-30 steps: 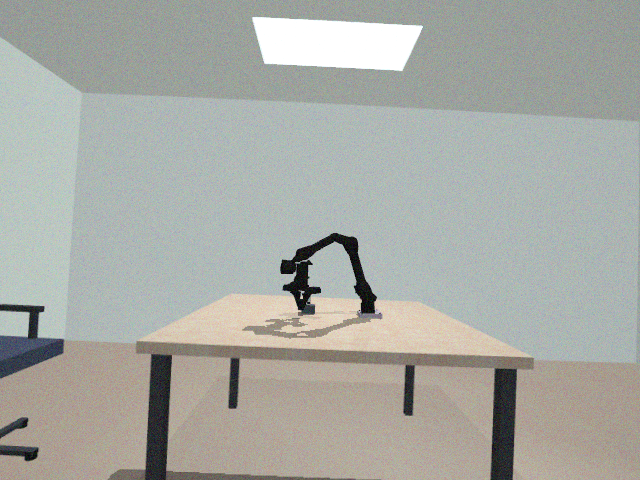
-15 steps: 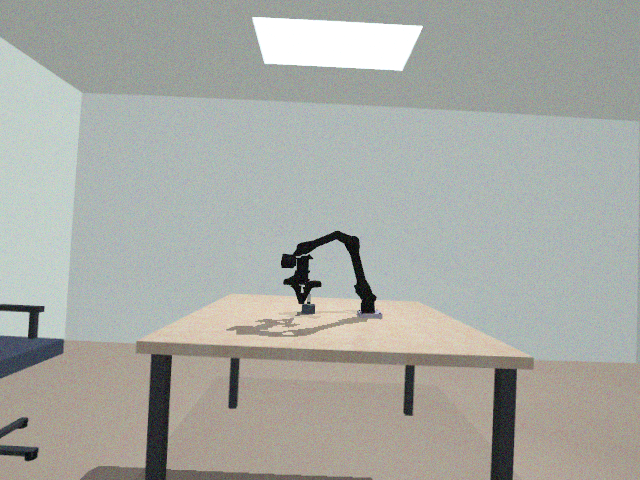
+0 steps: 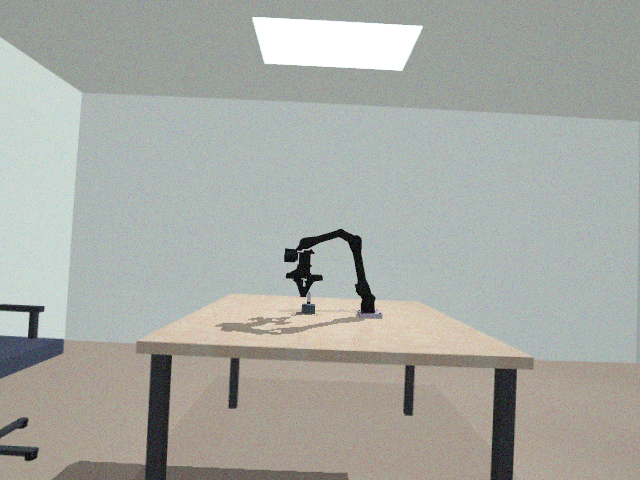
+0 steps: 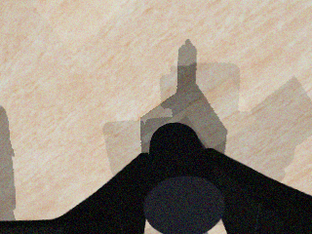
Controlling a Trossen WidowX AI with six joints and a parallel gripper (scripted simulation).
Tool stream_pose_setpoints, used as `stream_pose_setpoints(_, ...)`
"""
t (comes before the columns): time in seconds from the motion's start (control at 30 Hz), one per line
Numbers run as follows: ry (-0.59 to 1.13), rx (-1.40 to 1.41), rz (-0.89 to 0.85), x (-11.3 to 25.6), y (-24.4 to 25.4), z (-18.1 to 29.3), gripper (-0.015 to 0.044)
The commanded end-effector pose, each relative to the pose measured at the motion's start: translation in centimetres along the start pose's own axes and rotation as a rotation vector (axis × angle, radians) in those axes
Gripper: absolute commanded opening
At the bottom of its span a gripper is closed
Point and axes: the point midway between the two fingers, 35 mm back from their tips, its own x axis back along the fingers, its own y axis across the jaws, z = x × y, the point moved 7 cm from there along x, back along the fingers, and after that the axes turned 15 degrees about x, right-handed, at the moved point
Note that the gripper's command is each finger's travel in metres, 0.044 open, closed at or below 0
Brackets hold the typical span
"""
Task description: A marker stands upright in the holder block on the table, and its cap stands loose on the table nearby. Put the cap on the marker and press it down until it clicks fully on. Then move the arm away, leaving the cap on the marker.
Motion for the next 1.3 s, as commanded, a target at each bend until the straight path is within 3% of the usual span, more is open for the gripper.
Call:
stream_pose_setpoints(0.0,-0.004,0.003,0.003,0.8,0.0,1.5,0.0)
stream_pose_setpoints(0.6,0.0,0.003,0.004,3.5,0.8,7.3,0.0)
stream_pose_setpoints(1.27,0.0,0.003,0.004,1.5,0.7,7.3,0.0)
